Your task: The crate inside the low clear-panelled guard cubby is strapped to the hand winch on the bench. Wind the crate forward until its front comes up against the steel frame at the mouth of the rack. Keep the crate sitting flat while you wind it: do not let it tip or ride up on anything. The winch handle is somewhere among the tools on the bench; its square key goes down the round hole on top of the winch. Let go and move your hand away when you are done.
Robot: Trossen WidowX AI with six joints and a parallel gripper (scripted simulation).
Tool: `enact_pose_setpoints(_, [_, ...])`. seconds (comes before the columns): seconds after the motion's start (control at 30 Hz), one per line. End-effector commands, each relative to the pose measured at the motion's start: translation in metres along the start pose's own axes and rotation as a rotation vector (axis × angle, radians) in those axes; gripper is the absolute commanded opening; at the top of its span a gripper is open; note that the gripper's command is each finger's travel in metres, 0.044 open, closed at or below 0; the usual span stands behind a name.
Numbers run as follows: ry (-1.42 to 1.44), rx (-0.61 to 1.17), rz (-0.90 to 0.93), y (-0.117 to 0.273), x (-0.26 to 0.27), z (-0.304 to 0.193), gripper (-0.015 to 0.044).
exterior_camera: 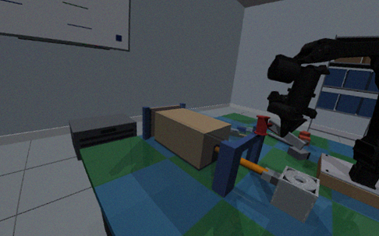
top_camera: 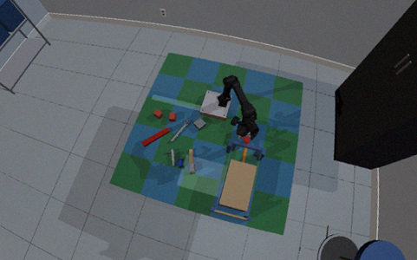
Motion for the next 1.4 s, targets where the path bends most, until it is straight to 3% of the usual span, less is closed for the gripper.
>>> enact_pose_setpoints(0.0, [0.113,0.011,-0.009,0.001,0.001,-0.025,0.0])
enact_pose_setpoints(0.4, [0.395,0.078,-0.061,-0.005,-0.005,-0.091,0.0])
enact_pose_setpoints(0.67, [0.376,0.086,-0.034,-0.006,-0.005,-0.087,0.0])
enact_pose_setpoints(1.37, [0.355,0.241,0.281,-0.009,-0.015,-0.079,0.0])
Point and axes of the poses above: the point midway between the two fingers, 35 mm back from their tips, its own y axis back along the fingers, its own x axis across the jaws, z = x × y, the point moved 4 cm from there along y, back along the fingers, and after that the axes turned 15 degrees about -y, right-handed, at the moved point
